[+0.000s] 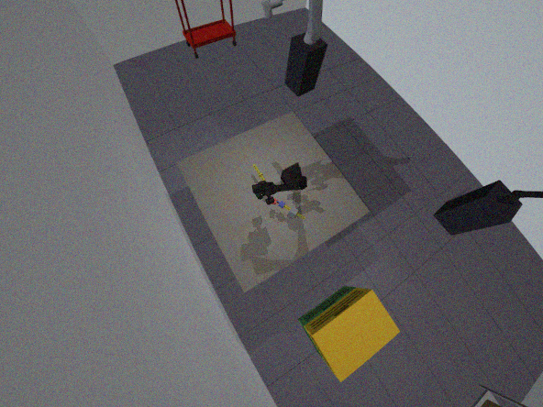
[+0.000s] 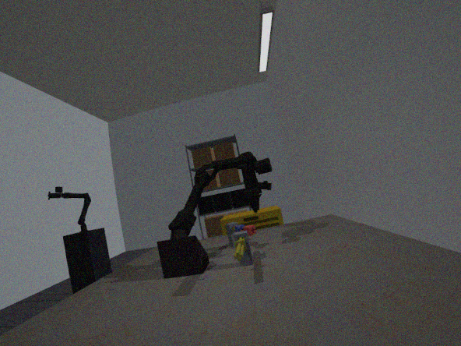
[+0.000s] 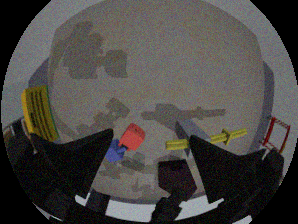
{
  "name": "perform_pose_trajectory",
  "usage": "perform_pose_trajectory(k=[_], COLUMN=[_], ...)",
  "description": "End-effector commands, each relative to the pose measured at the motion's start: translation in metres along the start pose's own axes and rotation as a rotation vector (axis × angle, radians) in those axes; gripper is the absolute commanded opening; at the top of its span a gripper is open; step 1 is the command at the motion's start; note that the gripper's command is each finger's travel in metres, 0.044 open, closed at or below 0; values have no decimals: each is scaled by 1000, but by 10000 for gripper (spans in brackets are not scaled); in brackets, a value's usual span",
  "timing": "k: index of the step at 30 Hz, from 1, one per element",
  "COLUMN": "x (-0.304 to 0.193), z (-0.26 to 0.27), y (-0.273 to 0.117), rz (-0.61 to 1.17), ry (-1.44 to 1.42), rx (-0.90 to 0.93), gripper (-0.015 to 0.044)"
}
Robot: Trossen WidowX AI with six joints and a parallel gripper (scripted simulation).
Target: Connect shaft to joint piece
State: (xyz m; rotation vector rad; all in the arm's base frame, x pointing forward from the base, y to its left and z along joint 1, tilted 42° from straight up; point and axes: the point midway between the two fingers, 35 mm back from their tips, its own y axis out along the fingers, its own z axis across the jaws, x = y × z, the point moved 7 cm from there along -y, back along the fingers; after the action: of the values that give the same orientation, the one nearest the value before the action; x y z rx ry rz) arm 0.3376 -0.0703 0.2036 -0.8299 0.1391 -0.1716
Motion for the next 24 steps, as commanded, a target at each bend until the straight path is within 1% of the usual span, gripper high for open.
perform_pose_trajectory(k=[1,19,24], x=[-1,-2,-2], z=[1,3,3], y=[3,15,16], rz=[-1,-32,-33], ry=[89,547,564], rx=[-9,-15,-15], gripper=[440,440,440])
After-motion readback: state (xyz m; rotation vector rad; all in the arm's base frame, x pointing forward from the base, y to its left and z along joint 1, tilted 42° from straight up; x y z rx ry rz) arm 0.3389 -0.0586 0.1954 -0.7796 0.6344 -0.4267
